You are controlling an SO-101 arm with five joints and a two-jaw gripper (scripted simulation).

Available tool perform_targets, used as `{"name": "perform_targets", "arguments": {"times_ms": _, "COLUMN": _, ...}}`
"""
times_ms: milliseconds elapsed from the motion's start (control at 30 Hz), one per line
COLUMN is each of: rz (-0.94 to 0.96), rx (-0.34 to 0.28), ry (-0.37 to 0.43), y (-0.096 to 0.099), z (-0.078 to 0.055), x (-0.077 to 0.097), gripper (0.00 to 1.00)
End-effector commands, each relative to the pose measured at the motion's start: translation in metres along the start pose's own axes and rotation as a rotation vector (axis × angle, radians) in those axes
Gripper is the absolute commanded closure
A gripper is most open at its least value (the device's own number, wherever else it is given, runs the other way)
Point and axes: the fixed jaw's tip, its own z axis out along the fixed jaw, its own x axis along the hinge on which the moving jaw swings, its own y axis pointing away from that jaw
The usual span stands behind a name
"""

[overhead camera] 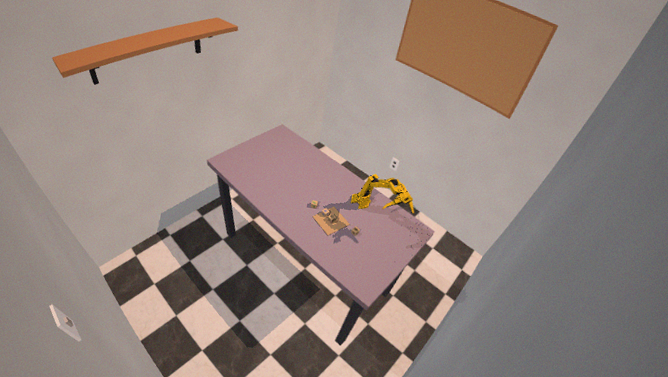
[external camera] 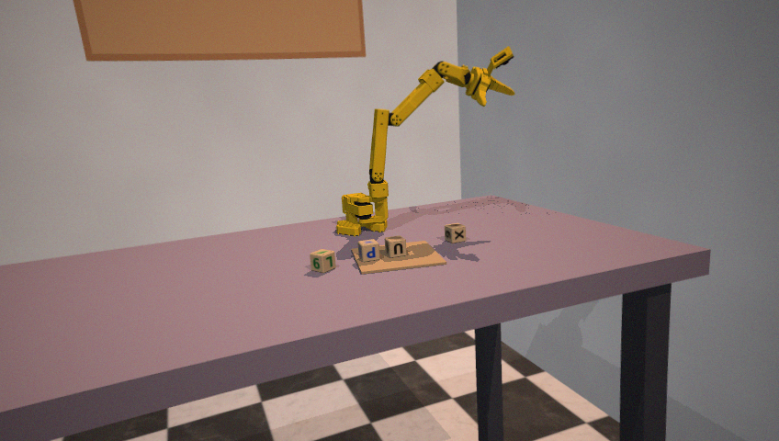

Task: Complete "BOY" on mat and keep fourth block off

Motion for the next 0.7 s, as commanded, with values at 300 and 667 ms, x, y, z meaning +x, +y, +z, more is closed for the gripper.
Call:
{"name": "perform_targets", "arguments": {"times_ms": 300, "rz": 0.001, "rx": -0.004, "ry": -0.007, "y": 0.001, "z": -0.002, "x": -0.002, "gripper": 0.00}}
{"name": "perform_targets", "arguments": {"times_ms": 667, "rz": 0.001, "rx": -0.047, "ry": -0.091, "y": 0.010, "z": -0.026, "x": -0.019, "gripper": 0.00}}
